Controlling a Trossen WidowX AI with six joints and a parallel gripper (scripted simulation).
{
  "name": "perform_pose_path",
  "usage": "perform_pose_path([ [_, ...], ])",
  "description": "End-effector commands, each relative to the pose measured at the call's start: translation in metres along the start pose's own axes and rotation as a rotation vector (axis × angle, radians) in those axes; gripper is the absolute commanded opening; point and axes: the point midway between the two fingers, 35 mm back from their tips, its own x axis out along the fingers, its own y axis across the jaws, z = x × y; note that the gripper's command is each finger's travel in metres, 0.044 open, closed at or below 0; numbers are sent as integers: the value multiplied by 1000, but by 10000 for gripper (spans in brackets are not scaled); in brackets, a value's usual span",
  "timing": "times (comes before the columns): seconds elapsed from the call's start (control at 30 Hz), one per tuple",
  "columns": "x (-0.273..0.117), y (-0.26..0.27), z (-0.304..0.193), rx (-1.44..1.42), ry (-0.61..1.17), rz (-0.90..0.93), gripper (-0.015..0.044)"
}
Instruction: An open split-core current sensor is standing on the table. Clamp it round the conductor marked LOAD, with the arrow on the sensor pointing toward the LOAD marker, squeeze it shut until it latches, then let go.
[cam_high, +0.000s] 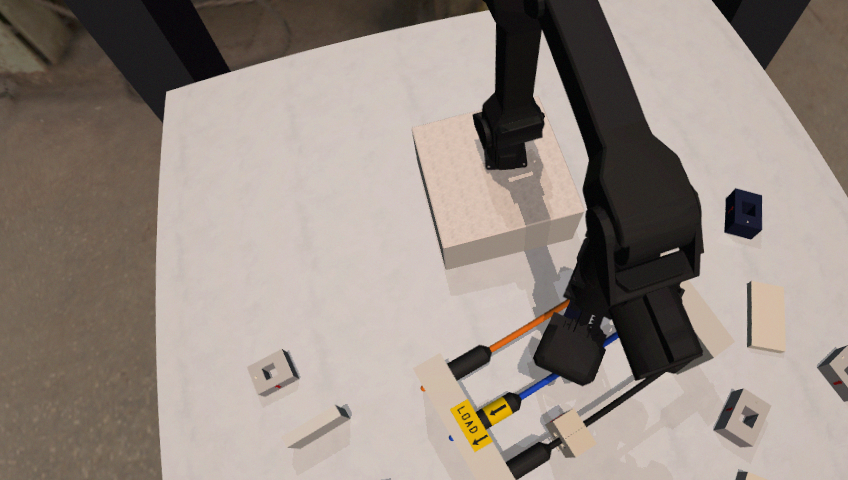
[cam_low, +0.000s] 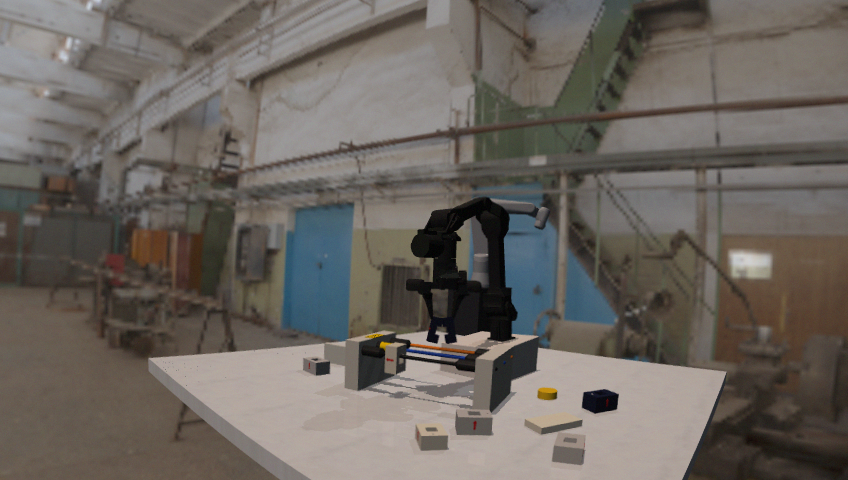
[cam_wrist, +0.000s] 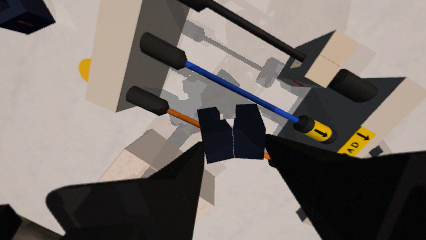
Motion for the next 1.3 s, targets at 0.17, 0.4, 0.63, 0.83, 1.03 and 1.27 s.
perform_pose_path([
  [0.17,1,3,23,-376,0,-8,0],
  [0.4,3,8,41,-671,0,-8,0],
  [0.63,5,14,58,-959,0,-9,0],
  [0.83,6,15,60,-987,0,-9,0],
  [1.03,14,14,60,-987,0,-10,0],
  [1.27,26,14,61,-987,0,-10,0],
])
